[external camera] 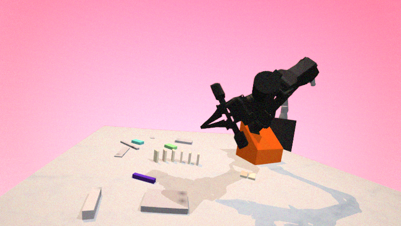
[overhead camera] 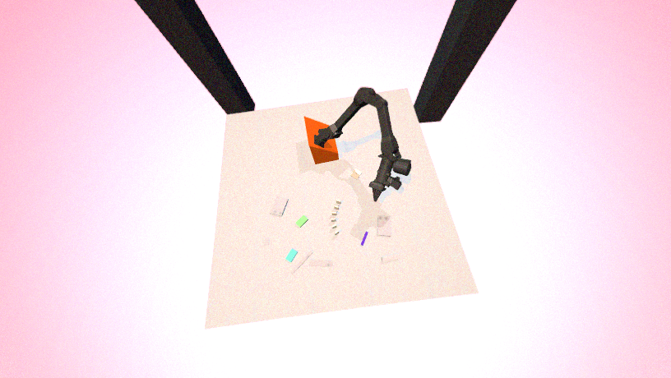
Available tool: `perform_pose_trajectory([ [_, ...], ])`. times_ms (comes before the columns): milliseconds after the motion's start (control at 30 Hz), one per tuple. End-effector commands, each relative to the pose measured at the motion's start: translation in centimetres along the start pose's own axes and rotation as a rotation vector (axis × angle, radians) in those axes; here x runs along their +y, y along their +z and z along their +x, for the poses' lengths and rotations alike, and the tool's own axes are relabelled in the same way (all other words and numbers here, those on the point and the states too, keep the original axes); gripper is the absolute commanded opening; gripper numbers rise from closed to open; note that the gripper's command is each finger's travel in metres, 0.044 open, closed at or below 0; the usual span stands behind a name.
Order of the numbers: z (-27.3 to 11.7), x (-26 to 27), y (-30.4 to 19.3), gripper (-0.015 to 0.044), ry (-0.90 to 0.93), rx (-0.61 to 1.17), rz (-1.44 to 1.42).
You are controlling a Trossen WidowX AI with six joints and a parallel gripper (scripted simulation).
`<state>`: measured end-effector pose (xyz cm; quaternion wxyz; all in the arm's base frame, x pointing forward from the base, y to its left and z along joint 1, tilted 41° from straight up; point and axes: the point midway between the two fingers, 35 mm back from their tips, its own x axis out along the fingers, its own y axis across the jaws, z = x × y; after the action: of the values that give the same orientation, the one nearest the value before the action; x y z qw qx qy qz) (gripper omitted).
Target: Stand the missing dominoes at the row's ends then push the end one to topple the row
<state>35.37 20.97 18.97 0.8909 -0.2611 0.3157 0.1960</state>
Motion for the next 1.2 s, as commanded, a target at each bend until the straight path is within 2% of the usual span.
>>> perform_pose_trajectory([
  [0, -2.5, 4.6, -5.7, 0.0, 0.25, 0.118, 0.398],
  [400, -7.0, 10.1, -13.1, 0.0, 0.493, 0.436, 0.955],
  [800, -12.5, 15.0, -20.7, 0.0, 0.574, 0.963, 1.511],
  [1167, -12.6, 15.1, -20.8, 0.0, 0.573, 0.977, 1.523],
])
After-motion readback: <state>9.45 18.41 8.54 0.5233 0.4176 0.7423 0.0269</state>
